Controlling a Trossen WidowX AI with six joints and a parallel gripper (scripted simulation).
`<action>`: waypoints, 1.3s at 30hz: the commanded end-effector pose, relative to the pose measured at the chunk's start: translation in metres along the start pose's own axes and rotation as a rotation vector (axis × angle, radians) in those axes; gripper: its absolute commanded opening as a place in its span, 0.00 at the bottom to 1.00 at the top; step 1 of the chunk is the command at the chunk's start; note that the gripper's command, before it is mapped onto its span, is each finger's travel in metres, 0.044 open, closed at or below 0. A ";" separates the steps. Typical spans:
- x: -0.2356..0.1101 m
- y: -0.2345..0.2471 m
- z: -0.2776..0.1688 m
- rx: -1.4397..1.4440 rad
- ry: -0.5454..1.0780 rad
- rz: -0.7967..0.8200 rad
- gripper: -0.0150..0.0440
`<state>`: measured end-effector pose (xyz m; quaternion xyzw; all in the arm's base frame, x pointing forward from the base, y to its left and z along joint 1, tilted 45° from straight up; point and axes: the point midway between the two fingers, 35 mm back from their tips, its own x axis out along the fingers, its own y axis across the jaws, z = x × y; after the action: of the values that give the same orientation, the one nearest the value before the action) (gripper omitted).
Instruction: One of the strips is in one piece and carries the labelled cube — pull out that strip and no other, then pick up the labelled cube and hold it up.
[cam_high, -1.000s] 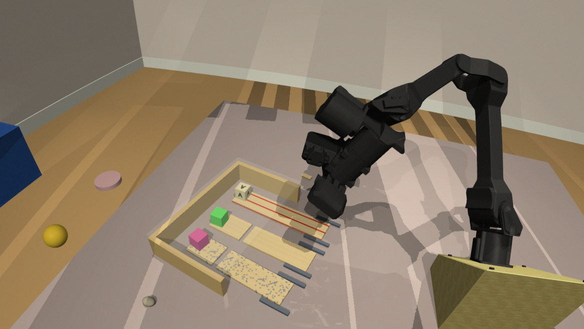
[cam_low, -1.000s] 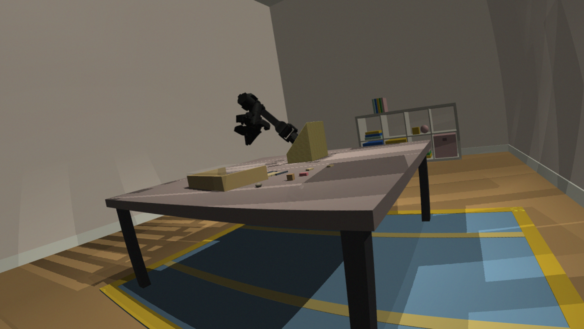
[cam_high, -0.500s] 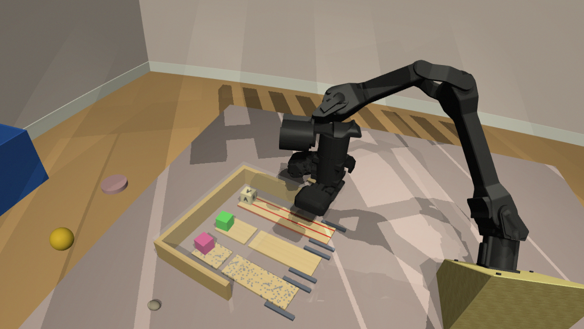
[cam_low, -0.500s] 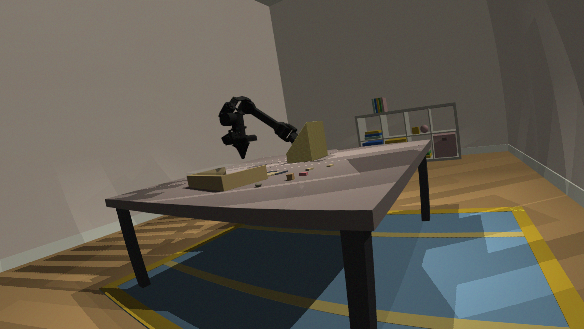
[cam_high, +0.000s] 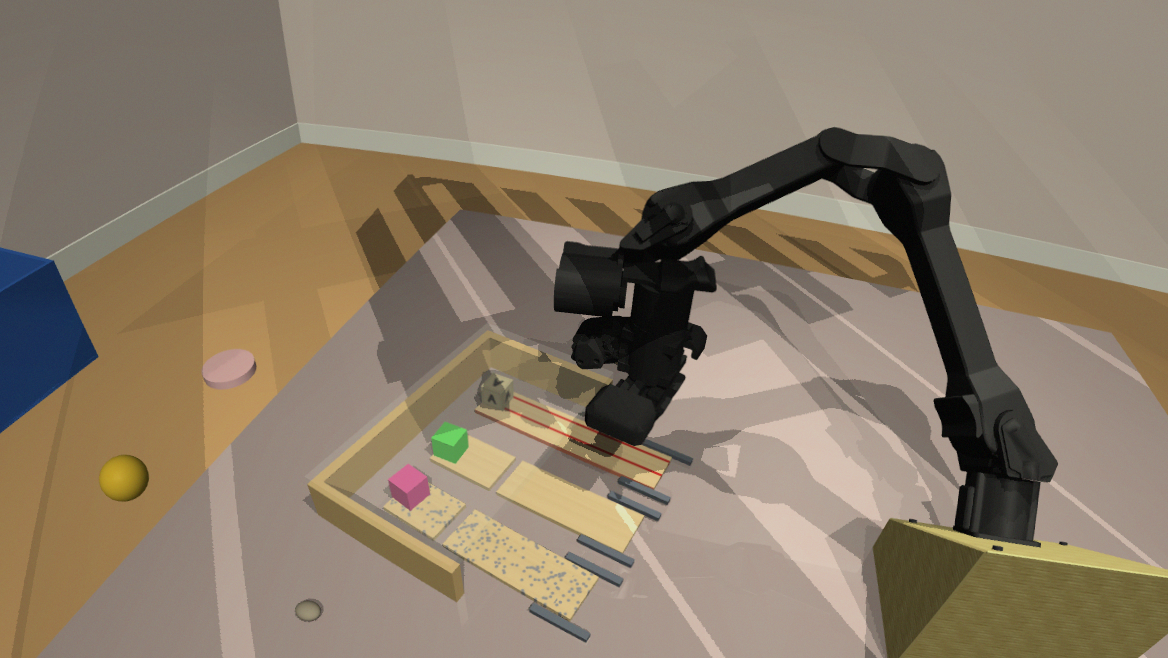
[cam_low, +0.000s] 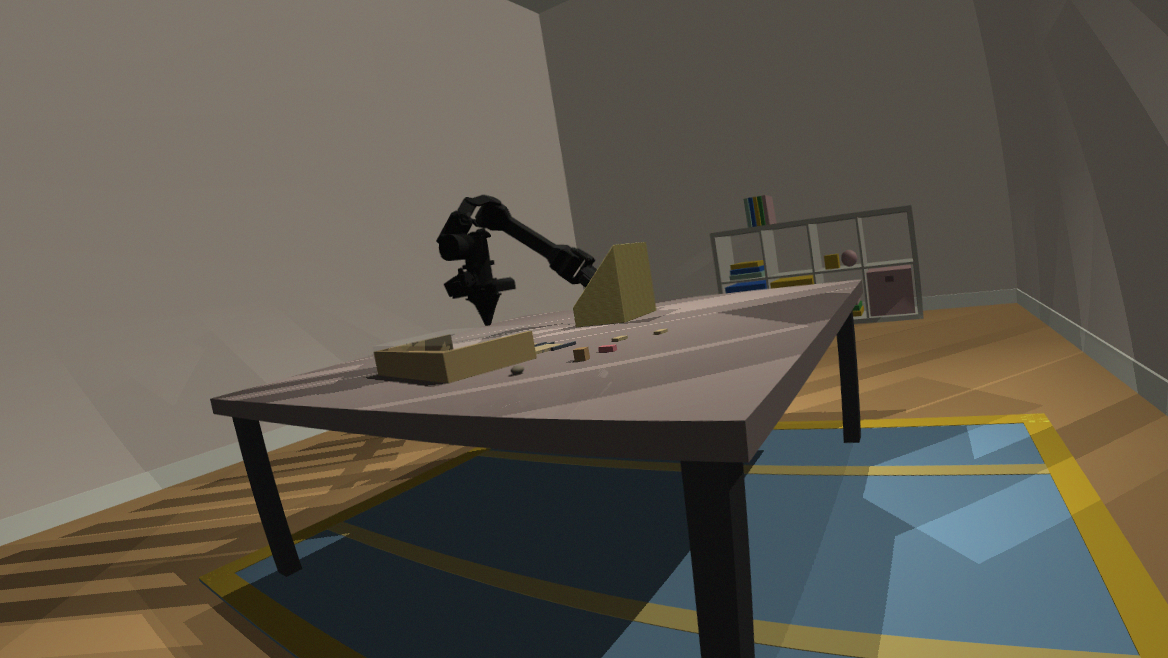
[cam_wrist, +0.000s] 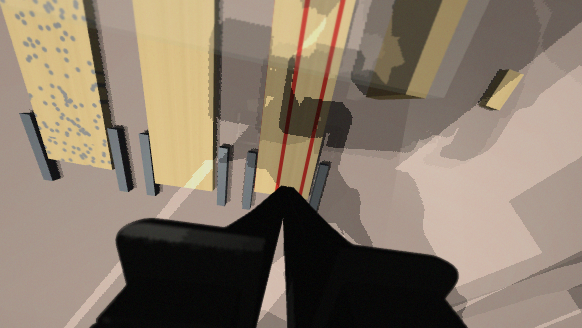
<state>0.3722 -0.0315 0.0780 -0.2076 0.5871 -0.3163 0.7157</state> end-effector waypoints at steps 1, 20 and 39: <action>0.007 0.001 -0.001 -0.005 0.006 0.003 0.25; 0.038 0.001 -0.004 -0.005 0.006 0.001 0.25; 0.052 0.000 -0.007 -0.005 0.005 -0.001 0.25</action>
<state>0.3713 -0.0667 0.0402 -0.2079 0.5891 -0.3169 0.7137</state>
